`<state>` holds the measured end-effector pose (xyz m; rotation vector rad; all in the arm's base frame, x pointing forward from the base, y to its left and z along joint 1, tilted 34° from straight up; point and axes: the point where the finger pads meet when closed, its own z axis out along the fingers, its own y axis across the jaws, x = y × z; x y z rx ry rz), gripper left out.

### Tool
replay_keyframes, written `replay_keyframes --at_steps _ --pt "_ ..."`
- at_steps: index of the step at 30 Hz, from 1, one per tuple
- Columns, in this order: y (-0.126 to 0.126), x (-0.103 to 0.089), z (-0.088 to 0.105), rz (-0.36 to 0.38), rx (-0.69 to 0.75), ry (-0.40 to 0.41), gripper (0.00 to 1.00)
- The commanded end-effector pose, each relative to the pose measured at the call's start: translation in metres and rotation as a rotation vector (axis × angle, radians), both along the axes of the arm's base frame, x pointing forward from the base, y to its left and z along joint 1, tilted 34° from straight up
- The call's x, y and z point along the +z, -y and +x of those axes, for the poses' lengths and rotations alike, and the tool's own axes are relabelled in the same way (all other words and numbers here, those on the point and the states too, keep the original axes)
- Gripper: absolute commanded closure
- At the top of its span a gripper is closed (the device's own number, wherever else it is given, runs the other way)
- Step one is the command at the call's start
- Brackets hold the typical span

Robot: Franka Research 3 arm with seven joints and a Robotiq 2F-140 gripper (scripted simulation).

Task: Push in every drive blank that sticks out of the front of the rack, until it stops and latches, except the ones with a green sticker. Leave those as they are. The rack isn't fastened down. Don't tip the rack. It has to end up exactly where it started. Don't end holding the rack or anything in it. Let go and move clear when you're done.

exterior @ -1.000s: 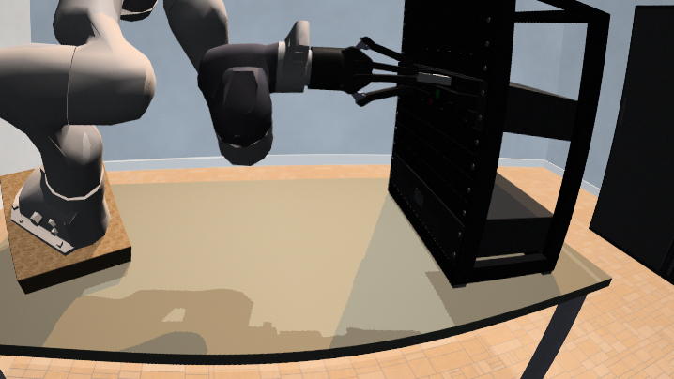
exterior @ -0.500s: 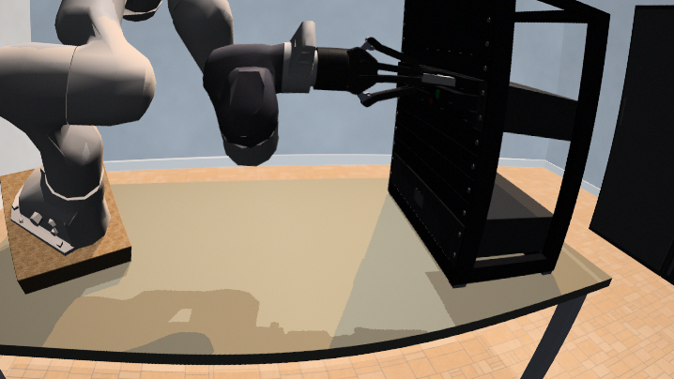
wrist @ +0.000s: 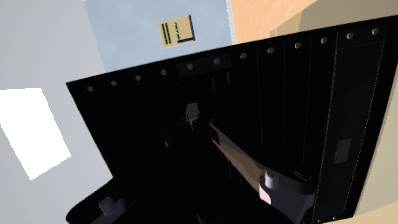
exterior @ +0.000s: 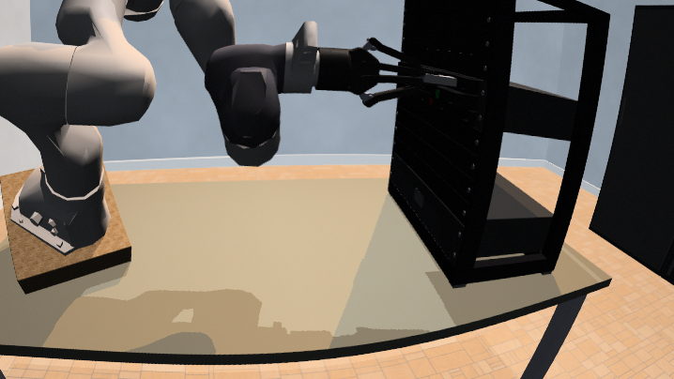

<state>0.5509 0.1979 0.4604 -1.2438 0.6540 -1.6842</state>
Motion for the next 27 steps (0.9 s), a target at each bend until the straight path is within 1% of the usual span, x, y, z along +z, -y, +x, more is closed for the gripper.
replay_keyframes --at_steps 1,27 --pt "0.0011 -0.0012 0.0034 0.001 -0.003 -0.006 1.0" --pt "0.0016 -0.0006 0.0071 0.001 -0.003 -0.006 1.0"
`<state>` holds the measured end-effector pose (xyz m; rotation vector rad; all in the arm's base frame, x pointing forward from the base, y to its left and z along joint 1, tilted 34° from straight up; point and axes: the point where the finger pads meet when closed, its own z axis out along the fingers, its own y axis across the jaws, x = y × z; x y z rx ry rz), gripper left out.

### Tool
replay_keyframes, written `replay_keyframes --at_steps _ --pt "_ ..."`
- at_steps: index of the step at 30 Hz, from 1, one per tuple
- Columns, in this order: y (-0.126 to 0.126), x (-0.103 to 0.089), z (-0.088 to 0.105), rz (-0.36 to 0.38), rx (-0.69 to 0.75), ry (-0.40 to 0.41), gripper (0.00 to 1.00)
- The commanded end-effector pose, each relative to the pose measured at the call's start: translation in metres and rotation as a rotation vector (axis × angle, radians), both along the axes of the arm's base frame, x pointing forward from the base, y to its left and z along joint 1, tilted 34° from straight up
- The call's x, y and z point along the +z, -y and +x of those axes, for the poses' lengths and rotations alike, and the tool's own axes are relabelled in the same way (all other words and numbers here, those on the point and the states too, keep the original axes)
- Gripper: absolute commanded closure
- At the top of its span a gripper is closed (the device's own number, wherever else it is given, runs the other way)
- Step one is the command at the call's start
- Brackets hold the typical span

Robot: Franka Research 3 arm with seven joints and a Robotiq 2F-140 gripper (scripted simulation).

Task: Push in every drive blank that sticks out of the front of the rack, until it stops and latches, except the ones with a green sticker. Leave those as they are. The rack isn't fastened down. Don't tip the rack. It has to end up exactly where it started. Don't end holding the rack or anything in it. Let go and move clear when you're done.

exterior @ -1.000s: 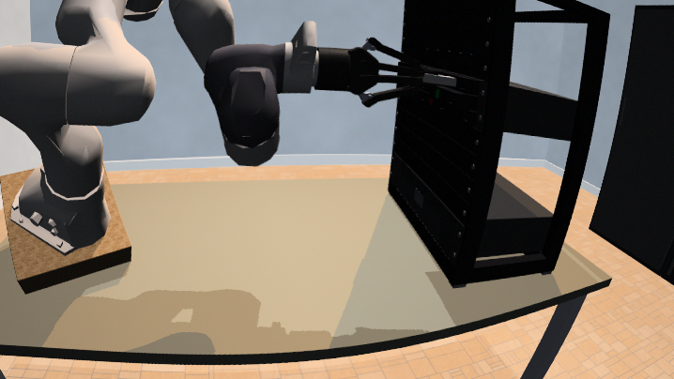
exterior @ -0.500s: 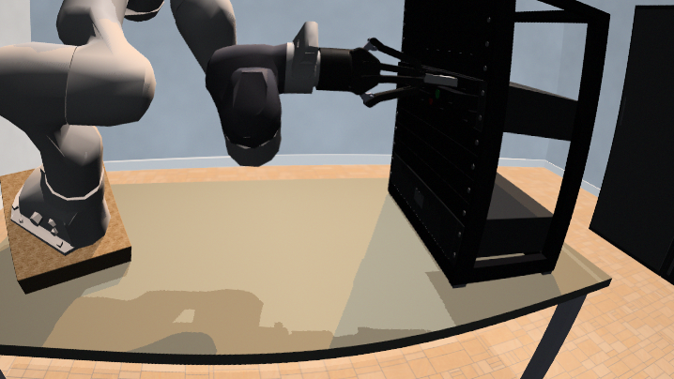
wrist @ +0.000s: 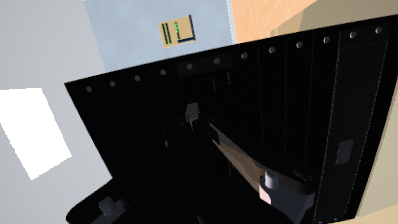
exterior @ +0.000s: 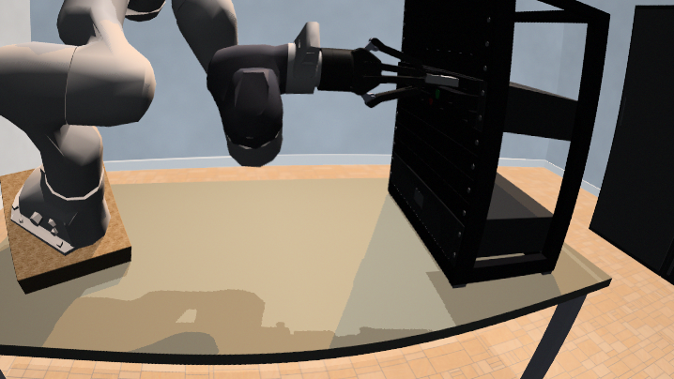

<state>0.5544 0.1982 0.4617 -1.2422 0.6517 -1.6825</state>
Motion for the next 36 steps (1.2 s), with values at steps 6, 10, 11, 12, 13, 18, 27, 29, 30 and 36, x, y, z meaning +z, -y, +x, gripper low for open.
replay_keyframes --at_steps 6,10,11,12,13,18,27,29,30,36 --pt "0.0021 -0.0015 0.0058 0.0 -0.006 -0.008 1.0" --pt "0.0022 -0.0014 0.006 0.0 -0.006 -0.008 1.0" --pt "0.0022 -0.0014 0.006 0.0 -0.006 -0.008 1.0" --pt "0.0022 -0.0014 0.006 0.0 -0.006 -0.008 1.0" --pt "0.0022 -0.0014 0.006 0.0 -0.006 -0.008 1.0" --pt "0.0021 -0.0008 0.007 0.0 -0.006 -0.008 1.0" --pt "0.002 0.0001 0.0086 0.0 -0.006 -0.008 1.0" --pt "0.002 0.0001 0.0086 0.0 -0.006 -0.008 1.0" --pt "0.002 0.0001 0.0086 0.0 -0.006 -0.008 1.0" --pt "0.0019 0.0008 0.0099 0.0 -0.006 -0.008 1.0"
